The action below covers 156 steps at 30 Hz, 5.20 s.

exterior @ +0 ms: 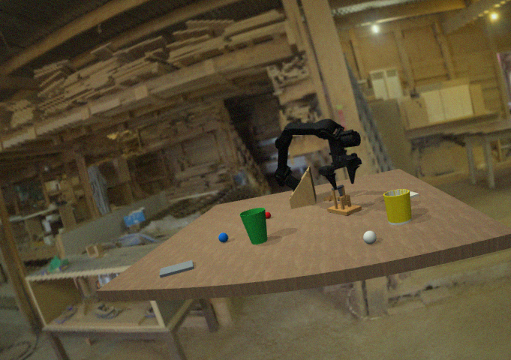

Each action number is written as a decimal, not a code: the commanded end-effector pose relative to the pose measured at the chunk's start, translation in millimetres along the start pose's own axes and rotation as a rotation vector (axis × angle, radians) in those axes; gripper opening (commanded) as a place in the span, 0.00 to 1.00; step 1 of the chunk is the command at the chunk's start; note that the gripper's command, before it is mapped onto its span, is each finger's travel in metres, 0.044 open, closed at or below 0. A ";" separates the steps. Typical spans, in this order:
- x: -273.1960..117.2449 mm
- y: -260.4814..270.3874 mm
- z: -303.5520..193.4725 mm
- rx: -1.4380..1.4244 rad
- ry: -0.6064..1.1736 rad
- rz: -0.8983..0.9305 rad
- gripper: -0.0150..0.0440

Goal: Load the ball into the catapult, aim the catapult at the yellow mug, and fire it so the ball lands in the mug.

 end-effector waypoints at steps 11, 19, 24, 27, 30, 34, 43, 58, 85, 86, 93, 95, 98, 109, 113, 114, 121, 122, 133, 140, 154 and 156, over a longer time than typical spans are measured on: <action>-2.8 0.1 -4.3 0.001 -0.010 -0.001 1.00; 27.2 -0.2 -4.9 0.001 -0.010 -0.002 1.00; 33.9 -0.2 -4.4 0.001 -0.010 -0.003 1.00; 38.9 -0.3 -4.1 0.001 -0.010 -0.003 1.00; 43.8 -0.3 -3.8 0.001 -0.010 -0.003 1.00; 50.4 -0.4 -3.6 0.002 -0.010 -0.003 1.00; 65.1 -0.6 -3.7 0.002 -0.009 -0.004 1.00; 77.1 -1.6 -3.0 0.010 -0.011 0.000 0.91; 27.9 -0.5 -3.5 0.006 -0.011 0.002 0.25; 28.8 -0.5 -3.4 0.006 -0.011 0.002 0.25; 39.8 -0.4 -2.6 0.005 -0.011 0.001 0.25; 43.1 -0.3 -2.4 0.004 -0.011 0.001 0.25; 48.2 -0.3 -2.3 0.004 -0.011 0.000 0.25; 66.5 -0.2 -2.2 0.001 -0.010 -0.002 0.25; 73.2 -0.1 -2.5 0.000 -0.010 -0.003 0.25; 74.8 -0.1 -2.6 0.000 -0.010 -0.004 0.25; 74.9 -2.2 -1.3 0.011 -0.004 0.001 0.25; 74.9 -2.2 -1.3 0.011 -0.004 0.001 0.25; 74.9 -2.2 -1.3 0.011 -0.004 0.001 0.74; 40.2 -1.5 2.2 0.009 -0.005 0.004 1.00; -16.8 0.5 -0.2 -0.001 -0.018 0.004 1.00; -39.0 0.0 0.6 0.000 -0.043 0.014 1.00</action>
Point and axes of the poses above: the point midway between the two fingers, 35 mm back from their tips, its own x axis out along the fingers, its own y axis across the jaws, z = x × y, the point moved 8 cm from there along -x, back along the fingers, and after that the axes turned 4 degrees about x, right-handed, at the moved point
